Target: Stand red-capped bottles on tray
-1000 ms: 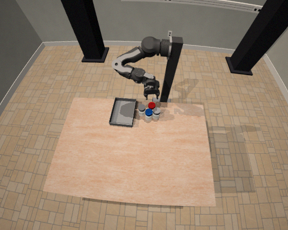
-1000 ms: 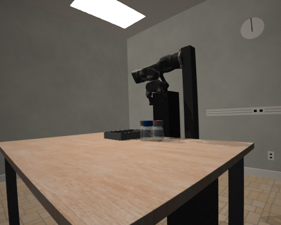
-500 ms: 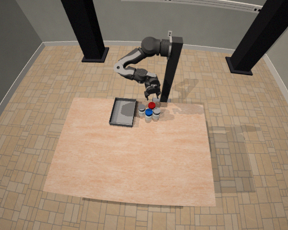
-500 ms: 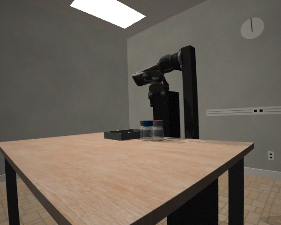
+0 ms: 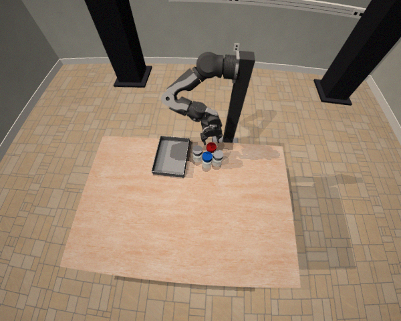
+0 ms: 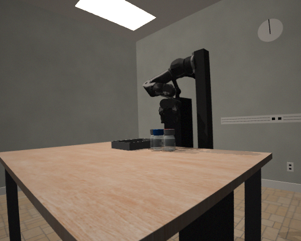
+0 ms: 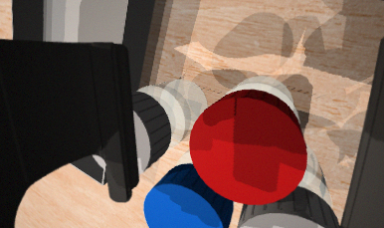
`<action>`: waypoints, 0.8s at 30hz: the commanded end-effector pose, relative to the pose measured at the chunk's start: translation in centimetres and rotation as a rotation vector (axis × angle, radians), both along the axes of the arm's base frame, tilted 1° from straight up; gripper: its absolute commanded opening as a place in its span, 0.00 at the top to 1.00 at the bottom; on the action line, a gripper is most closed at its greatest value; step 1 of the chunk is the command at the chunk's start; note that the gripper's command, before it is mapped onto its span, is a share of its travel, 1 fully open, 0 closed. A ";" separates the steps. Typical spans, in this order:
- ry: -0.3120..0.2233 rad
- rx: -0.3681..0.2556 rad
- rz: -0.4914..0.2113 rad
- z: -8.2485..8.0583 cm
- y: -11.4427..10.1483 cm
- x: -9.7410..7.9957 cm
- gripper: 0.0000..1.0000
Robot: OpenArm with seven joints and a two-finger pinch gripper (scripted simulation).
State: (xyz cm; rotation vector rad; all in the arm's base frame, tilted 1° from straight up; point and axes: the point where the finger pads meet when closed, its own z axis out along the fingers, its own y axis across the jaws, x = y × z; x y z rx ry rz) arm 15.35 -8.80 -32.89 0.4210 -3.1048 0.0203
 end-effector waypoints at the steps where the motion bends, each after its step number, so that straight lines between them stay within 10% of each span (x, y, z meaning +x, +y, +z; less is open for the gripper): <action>1: -0.004 0.011 0.005 0.2 0.2 0.1 0.58; 24: -0.005 0.008 0.003 -3.3 0.1 0.1 0.58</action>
